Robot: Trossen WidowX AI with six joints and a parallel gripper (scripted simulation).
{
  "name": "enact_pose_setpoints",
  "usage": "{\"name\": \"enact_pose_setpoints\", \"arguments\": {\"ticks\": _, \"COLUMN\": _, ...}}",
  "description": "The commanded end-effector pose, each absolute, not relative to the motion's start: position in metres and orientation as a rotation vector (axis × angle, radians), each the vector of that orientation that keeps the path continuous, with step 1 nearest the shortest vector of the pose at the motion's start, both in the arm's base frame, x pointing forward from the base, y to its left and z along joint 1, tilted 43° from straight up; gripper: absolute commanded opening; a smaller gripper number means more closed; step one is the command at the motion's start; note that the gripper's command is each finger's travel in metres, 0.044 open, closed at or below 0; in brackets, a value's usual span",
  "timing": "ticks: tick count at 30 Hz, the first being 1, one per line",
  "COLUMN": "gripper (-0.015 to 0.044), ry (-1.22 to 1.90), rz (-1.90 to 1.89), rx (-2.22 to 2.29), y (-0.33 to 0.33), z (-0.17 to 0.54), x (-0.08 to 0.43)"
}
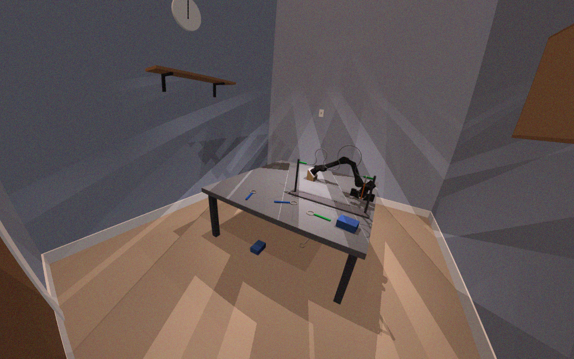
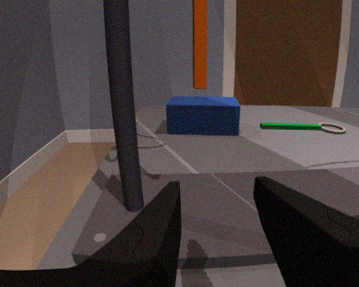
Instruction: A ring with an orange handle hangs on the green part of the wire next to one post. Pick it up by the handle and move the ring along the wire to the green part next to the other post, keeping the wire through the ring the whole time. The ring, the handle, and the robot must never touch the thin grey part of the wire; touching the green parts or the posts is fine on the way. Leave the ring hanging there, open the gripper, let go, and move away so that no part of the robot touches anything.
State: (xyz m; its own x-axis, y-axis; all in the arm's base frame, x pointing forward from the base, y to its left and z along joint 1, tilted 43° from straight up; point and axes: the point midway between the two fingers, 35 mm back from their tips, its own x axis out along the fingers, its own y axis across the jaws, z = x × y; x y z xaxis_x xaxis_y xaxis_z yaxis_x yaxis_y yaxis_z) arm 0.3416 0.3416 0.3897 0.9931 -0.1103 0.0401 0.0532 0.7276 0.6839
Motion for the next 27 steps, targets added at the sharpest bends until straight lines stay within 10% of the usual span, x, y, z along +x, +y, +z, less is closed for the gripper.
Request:
{"name": "enact_pose_setpoints", "arguments": {"ticks": 1, "gripper": 0.0160, "ry": -0.103, "rz": -0.099, "rx": 0.782, "y": 0.311, "z": 0.423, "x": 0.364}}
{"name": "enact_pose_setpoints", "arguments": {"ticks": 27, "gripper": 0.0160, "ry": -0.106, "rz": -0.099, "rx": 0.779, "y": 0.304, "z": 0.431, "x": 0.398}}
